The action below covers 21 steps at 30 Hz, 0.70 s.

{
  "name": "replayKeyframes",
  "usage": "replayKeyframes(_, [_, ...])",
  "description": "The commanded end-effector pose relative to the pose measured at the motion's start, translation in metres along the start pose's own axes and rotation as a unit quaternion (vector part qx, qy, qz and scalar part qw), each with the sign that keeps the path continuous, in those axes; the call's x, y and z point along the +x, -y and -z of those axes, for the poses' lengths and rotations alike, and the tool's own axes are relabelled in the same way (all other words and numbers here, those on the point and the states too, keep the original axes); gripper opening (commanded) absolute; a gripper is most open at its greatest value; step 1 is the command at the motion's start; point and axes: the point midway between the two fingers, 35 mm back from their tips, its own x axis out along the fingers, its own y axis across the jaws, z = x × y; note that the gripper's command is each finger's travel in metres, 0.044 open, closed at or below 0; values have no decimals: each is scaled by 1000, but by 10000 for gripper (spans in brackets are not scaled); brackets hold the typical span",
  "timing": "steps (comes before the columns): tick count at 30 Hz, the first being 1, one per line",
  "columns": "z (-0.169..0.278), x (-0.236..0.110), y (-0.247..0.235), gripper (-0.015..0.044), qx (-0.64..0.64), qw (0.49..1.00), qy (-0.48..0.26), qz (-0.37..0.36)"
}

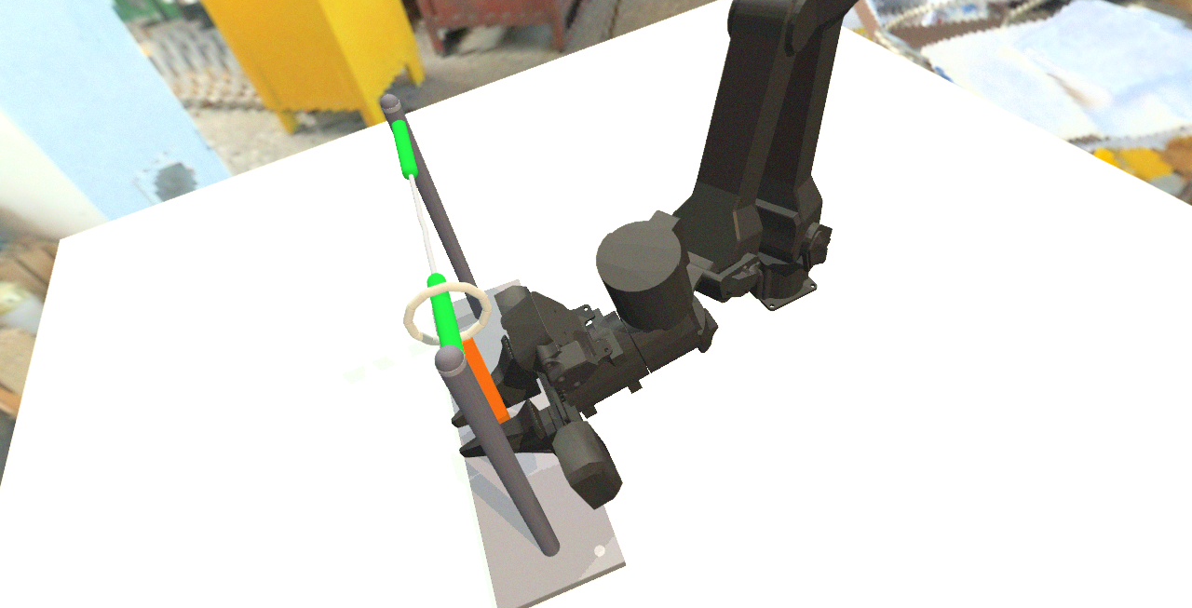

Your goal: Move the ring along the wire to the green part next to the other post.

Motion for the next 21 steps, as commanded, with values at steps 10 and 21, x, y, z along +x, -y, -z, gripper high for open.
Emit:
replayKeyframes(10, [0, -30, -1, 160, 2, 1000, -2, 3])
replayKeyframes(21, [1, -49, 1, 160, 3, 1000, -3, 4])
